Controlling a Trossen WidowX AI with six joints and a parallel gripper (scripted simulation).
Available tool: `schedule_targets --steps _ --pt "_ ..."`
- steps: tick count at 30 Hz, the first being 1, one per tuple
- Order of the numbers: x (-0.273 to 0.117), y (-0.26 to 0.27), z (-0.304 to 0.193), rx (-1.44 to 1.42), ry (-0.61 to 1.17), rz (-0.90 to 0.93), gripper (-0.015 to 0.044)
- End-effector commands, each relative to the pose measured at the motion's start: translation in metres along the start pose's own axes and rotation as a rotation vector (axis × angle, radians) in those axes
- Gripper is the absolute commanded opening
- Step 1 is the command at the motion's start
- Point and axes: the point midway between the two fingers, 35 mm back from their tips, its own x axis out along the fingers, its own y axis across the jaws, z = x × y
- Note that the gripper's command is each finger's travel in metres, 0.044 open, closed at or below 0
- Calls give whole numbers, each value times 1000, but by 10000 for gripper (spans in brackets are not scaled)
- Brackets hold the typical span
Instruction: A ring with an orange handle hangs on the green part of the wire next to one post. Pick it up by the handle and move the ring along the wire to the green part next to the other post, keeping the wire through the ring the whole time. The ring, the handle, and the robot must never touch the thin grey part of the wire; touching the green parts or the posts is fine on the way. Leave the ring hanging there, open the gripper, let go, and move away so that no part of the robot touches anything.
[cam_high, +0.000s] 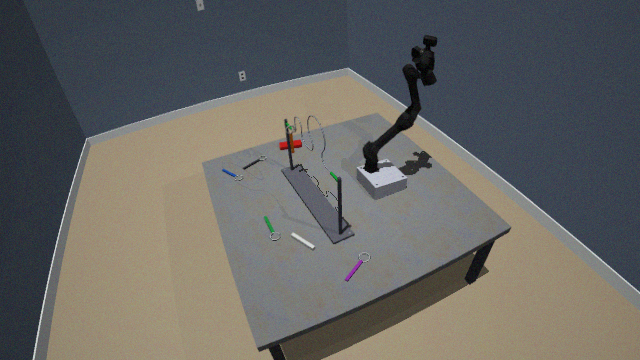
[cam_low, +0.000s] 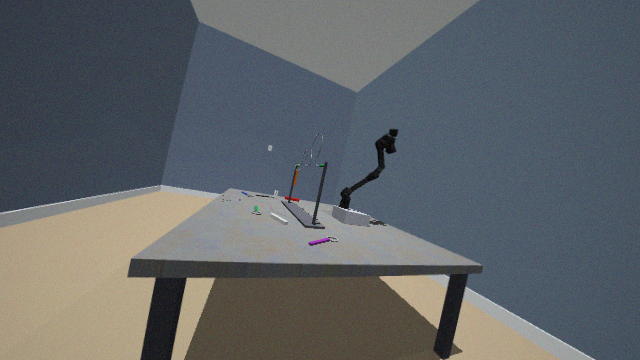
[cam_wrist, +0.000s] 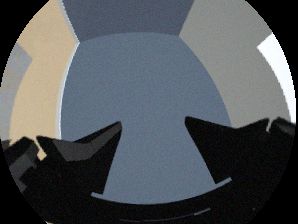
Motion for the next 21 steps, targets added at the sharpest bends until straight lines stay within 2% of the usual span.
schedule_targets --steps 1,9,21 --pt "0 -1 1 -3 0 -2 374" --pt "-26 -36 40 -212 29 -110 164" --pt "-79 -91 105 -596 212 -317 160"
